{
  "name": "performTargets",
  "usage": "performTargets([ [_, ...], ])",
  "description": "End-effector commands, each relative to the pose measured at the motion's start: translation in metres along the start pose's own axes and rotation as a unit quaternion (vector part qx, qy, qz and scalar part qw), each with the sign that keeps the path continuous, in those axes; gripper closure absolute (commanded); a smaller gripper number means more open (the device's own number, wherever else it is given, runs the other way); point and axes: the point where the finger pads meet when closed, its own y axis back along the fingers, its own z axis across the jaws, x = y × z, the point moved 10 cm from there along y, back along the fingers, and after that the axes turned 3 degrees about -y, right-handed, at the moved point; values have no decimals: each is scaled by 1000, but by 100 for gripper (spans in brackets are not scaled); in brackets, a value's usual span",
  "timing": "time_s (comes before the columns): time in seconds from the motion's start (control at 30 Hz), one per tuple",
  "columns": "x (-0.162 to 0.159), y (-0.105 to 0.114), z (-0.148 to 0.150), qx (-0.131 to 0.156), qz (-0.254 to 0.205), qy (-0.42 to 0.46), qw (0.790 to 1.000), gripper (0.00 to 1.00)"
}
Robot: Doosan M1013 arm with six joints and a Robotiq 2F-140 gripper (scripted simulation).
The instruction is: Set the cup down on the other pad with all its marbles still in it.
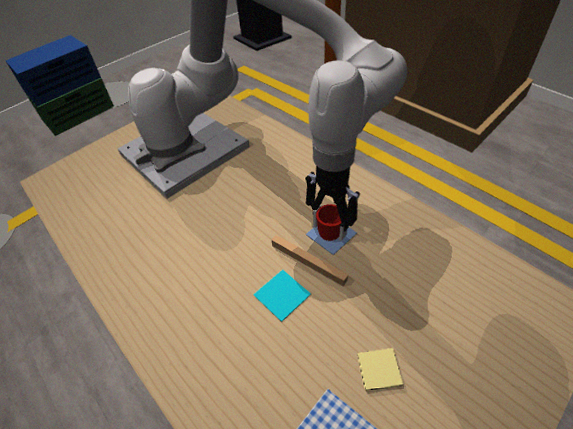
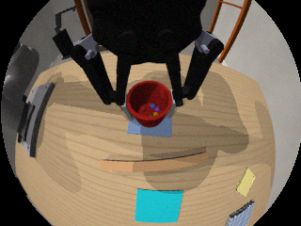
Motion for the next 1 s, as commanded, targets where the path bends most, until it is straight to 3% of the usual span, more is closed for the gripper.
performTargets([
  [0.0,0,2,0,0,0,0,1000,51],
  [0.5,0,40,0,0,0,0,1000,51],
  [0.97,0,44,0,0,0,0,1000,51],
])
